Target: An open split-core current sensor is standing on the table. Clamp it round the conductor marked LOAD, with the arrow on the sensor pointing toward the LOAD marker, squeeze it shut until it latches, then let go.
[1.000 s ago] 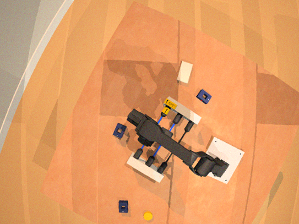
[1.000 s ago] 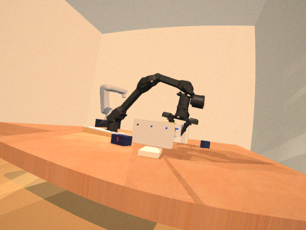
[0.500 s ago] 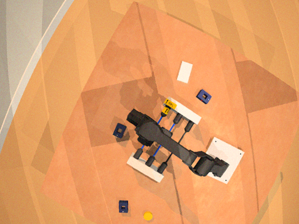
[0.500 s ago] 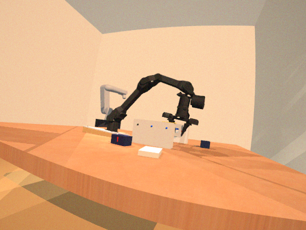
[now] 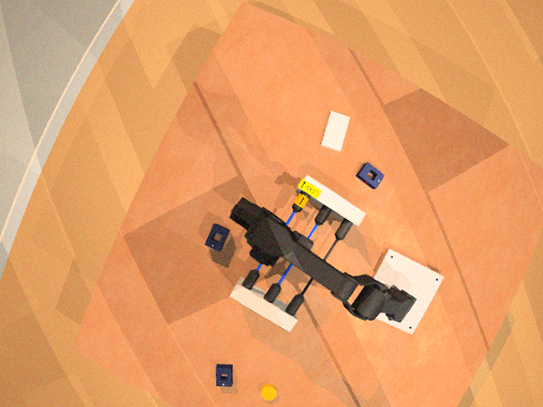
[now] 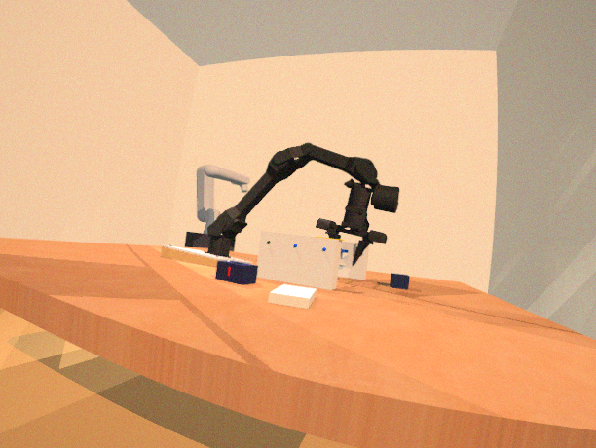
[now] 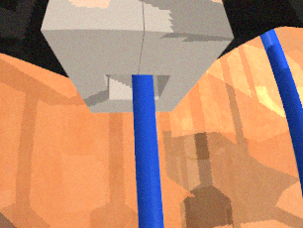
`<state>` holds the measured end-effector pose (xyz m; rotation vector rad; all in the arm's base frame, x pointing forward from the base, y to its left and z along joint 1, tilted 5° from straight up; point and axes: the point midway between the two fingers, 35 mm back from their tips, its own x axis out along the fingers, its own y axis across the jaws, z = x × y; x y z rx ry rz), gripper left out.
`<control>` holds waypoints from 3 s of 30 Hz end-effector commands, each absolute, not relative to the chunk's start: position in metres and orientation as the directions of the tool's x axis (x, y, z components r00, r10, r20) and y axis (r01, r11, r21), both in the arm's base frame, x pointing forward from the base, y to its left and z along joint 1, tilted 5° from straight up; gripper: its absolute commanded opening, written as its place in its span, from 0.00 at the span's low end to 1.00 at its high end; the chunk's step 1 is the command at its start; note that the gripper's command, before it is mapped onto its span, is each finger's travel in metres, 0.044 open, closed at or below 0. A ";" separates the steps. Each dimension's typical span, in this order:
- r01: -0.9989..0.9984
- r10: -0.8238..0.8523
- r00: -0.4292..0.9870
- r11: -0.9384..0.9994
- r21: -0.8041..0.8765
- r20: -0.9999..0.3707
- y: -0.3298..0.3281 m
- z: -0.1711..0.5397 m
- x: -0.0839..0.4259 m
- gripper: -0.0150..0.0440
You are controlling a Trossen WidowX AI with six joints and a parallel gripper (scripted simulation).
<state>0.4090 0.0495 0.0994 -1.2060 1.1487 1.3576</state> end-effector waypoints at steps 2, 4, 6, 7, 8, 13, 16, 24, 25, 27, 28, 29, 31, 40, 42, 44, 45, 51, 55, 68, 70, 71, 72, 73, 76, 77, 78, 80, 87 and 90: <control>-0.993 0.065 -0.059 -0.104 0.052 -0.996 0.049 0.100 0.409 0.70; -0.993 0.065 -0.059 -0.104 0.052 -0.996 0.049 0.100 0.409 0.70; -0.993 0.065 -0.059 -0.104 0.052 -0.996 0.049 0.100 0.409 0.70; -0.993 0.065 -0.059 -0.104 0.052 -0.996 0.049 0.100 0.409 0.70; -0.993 0.065 -0.059 -0.104 0.052 -0.996 0.049 0.100 0.409 0.70; -0.993 0.065 -0.059 -0.104 0.052 -0.996 0.049 0.100 0.409 0.70; -0.993 0.065 -0.059 -0.104 0.052 -0.996 0.049 0.100 0.409 0.70; -0.993 0.065 -0.059 -0.104 0.052 -0.996 0.049 0.100 0.409 0.70; -0.993 0.065 -0.059 -0.104 0.052 -0.996 0.050 0.099 0.409 0.69; -0.993 0.065 -0.059 -0.104 0.052 -0.996 0.050 0.099 0.409 0.66; -0.993 0.065 -0.059 -0.104 0.052 -0.996 0.050 0.099 0.409 0.65; -0.993 0.065 -0.059 -0.104 0.052 -0.996 0.050 0.099 0.409 0.64; -0.993 0.065 -0.059 -0.104 0.052 -0.996 0.050 0.099 0.409 0.62; -0.993 0.065 -0.059 -0.104 0.052 -0.996 0.050 0.099 0.409 0.52; -0.993 0.065 -0.059 -0.104 0.052 -0.996 0.050 0.099 0.409 0.49; -0.993 0.065 -0.059 -0.104 0.052 -0.996 0.050 0.099 0.409 0.47; -0.993 0.065 -0.059 -0.104 0.052 -0.996 0.050 0.099 0.409 0.46; -0.995 0.070 -0.017 -0.102 0.010 -0.997 0.050 0.100 0.410 0.26; -0.994 0.069 -0.020 -0.104 0.013 -0.997 0.050 0.100 0.411 0.25; -0.994 0.069 -0.019 -0.104 0.012 -0.997 0.049 0.100 0.408 0.25; -0.994 0.069 -0.019 -0.104 0.012 -0.997 0.049 0.100 0.407 0.25; -0.994 0.069 -0.019 -0.104 0.012 -0.997 0.049 0.100 0.407 0.25; -0.994 0.069 -0.019 -0.104 0.012 -0.997 0.049 0.100 0.407 0.25; -0.994 0.069 -0.019 -0.104 0.012 -0.997 0.049 0.100 0.407 0.25; -0.994 0.069 -0.019 -0.104 0.012 -0.997 0.049 0.099 0.407 0.25; -0.994 0.069 -0.019 -0.104 0.012 -0.997 0.049 0.098 0.407 0.25; -0.994 0.069 -0.019 -0.104 0.012 -0.997 0.049 0.097 0.407 0.25; -0.994 0.069 -0.019 -0.104 0.012 -0.997 0.050 0.095 0.407 0.25; -0.994 0.069 -0.019 -0.104 0.012 -0.997 0.049 0.099 0.407 0.57; -0.994 0.069 -0.019 -0.104 0.012 -0.997 0.049 0.099 0.407 0.70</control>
